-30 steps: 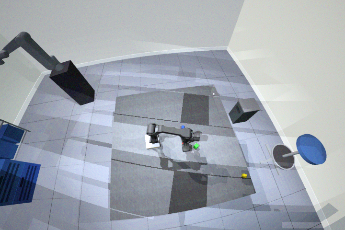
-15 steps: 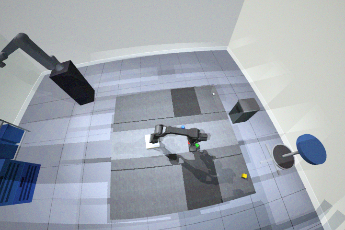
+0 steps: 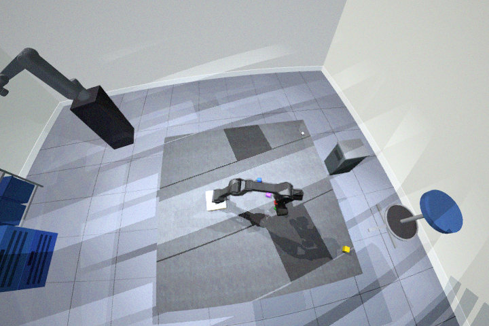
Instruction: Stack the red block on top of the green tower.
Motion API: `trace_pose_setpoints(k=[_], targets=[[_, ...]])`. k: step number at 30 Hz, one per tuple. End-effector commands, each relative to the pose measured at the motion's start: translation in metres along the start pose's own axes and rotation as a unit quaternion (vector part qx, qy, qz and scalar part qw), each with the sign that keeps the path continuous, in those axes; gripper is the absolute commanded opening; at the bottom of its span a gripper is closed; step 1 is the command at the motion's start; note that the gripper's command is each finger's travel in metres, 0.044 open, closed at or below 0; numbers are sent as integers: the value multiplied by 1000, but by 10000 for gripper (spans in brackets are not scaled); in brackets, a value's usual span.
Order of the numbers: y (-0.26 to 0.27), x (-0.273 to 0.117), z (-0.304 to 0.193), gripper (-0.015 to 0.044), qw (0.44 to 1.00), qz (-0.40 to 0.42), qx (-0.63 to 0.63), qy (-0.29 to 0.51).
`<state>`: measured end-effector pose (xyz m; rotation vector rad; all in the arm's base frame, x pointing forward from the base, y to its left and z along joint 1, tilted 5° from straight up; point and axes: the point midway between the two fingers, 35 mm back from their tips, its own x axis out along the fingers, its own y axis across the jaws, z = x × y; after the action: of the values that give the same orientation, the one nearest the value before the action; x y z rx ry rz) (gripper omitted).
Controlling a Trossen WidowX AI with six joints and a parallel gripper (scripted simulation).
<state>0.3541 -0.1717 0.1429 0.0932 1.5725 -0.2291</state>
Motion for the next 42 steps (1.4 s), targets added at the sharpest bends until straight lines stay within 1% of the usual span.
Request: trace_pose_setpoints(k=[1, 5, 8, 14, 22, 30, 42], targets=[[-2, 1, 14, 0, 1000, -1, 3, -4], [-4, 4, 23, 0, 1000, -1, 3, -5], [-4, 7, 24, 0, 1000, -1, 3, -5], [-4, 27, 24, 0, 1000, -1, 3, -5], [-3, 33, 22, 0, 1000, -1, 3, -4], [-4, 59, 22, 0, 1000, -1, 3, -4], [-4, 59, 22, 0, 1000, -1, 3, -4]])
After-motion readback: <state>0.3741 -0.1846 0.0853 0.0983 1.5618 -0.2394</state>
